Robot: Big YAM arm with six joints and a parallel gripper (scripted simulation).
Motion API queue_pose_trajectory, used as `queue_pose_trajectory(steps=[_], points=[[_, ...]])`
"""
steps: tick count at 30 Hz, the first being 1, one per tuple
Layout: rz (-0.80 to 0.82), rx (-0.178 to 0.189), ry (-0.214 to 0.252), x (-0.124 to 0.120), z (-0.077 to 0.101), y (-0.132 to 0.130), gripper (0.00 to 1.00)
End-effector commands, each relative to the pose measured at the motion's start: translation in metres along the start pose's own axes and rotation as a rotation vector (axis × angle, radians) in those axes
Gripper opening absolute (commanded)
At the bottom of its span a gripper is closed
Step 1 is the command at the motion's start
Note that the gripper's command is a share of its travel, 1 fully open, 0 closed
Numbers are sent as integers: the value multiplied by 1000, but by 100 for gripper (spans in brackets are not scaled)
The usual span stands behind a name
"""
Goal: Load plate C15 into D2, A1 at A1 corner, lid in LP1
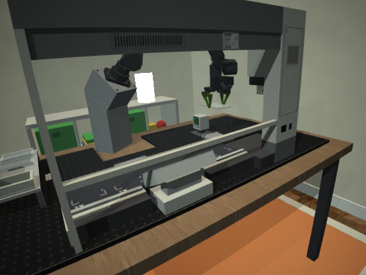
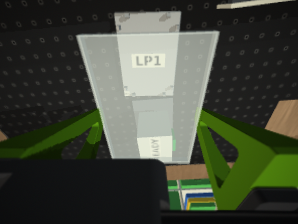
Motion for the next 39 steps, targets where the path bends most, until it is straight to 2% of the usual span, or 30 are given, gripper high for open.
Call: queue_pose_trajectory(steps=[1, 7, 8, 10, 24, 25, 27, 39], points=[[12, 6, -3, 0, -7, -1, 0], [8, 4, -6, 2, -15, -2, 0], [4, 40, -10, 4, -3, 4, 0], [8, 4, -5, 2, -20, -2, 0], [-1, 25, -14, 8, -36, 10, 0], [-7, 66, -21, 12, -23, 19, 0], [-2, 30, -14, 9, -40, 13, 0], [-1, 28, -15, 10, -61, 14, 0]])
Point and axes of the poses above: the point where the finger pads meet when closed, its own z axis back along the fingers, its own y axis across the jaws, x = y × z, the point moved 9 cm from there along z, back along the fingers, and after that the axes turned 7 degrees about -z, right-handed, at the moved point
